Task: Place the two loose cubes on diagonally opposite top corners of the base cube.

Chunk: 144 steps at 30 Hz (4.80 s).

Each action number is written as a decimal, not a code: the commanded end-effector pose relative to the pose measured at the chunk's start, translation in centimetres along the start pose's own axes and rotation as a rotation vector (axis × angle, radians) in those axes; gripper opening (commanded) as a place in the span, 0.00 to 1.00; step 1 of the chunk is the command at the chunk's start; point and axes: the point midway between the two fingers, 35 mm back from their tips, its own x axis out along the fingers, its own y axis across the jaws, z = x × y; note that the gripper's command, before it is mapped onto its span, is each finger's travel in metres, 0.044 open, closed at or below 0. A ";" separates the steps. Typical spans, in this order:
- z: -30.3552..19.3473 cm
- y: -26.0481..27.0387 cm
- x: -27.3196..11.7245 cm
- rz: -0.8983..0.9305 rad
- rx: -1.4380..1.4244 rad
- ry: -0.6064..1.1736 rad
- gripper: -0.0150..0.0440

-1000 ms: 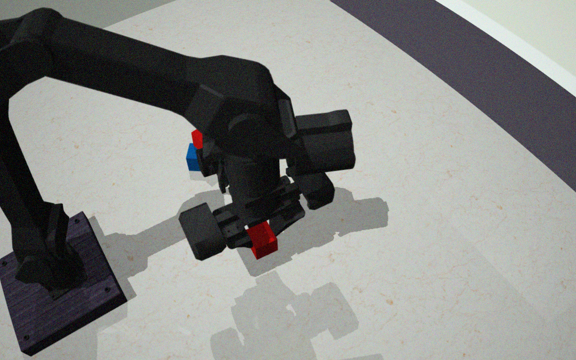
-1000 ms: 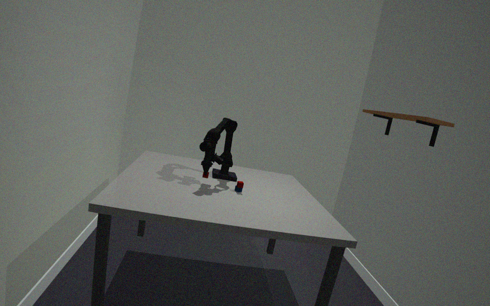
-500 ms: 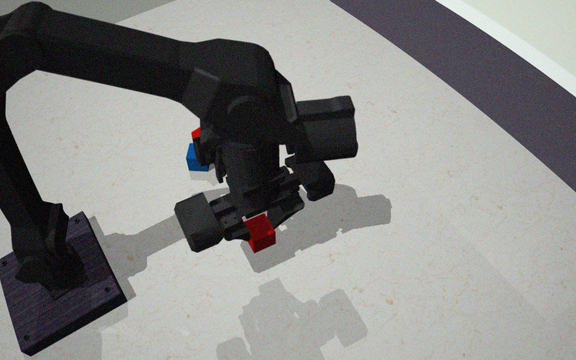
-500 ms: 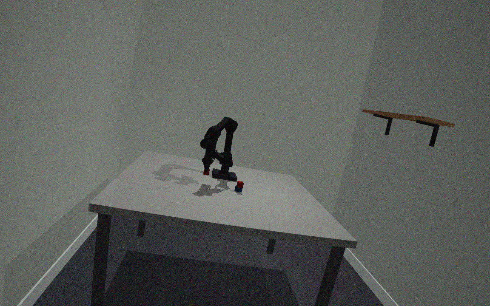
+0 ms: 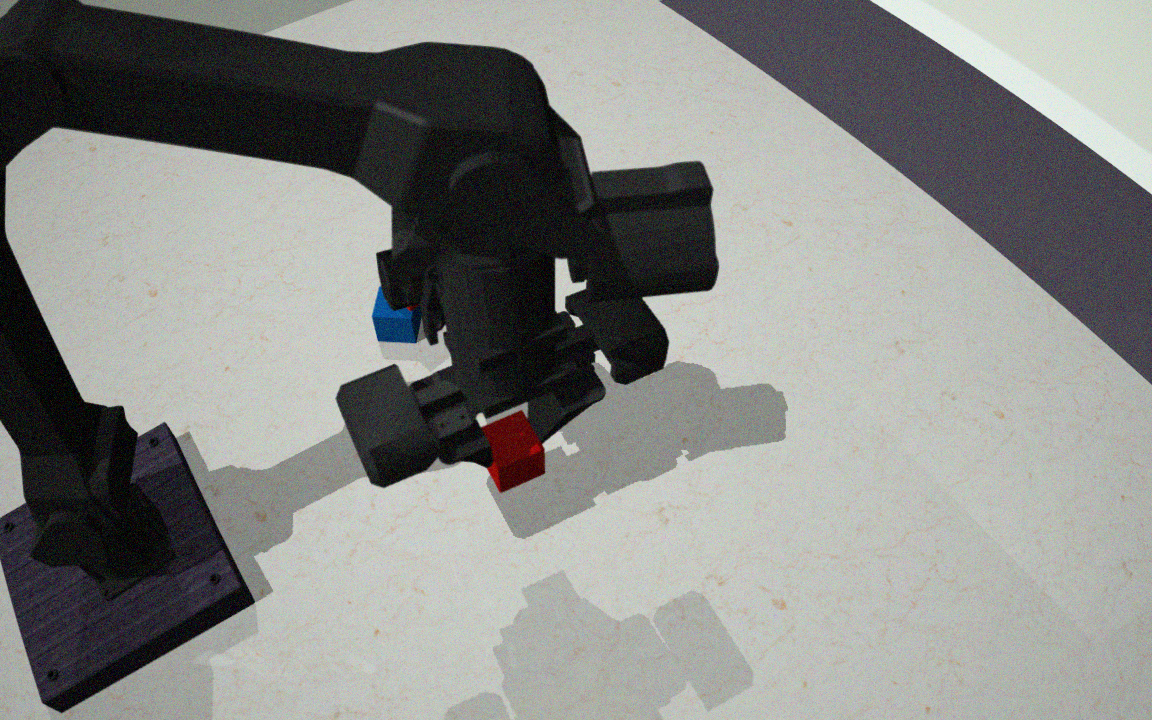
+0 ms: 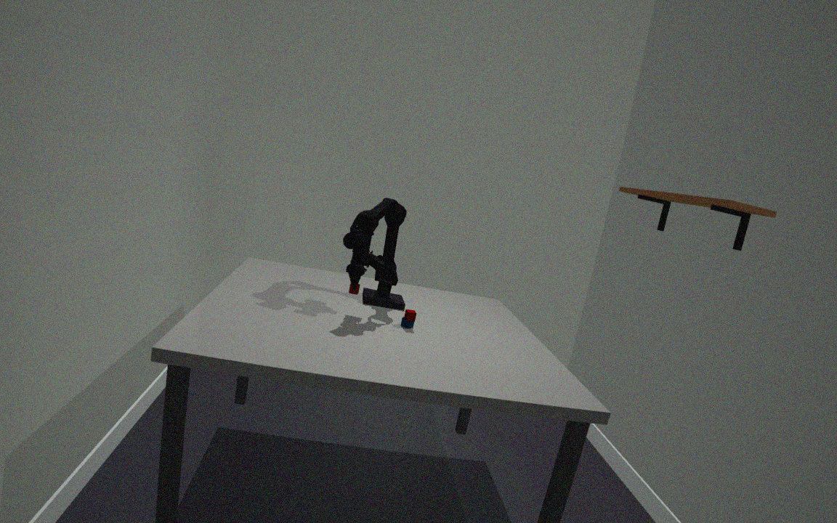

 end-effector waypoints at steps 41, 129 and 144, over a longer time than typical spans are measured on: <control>9.7 -0.6 -1.4 -0.009 0.565 0.003 0.43; 21.6 2.9 5.1 0.017 1.314 -0.012 0.43; 21.6 2.9 5.2 0.017 1.314 -0.012 0.43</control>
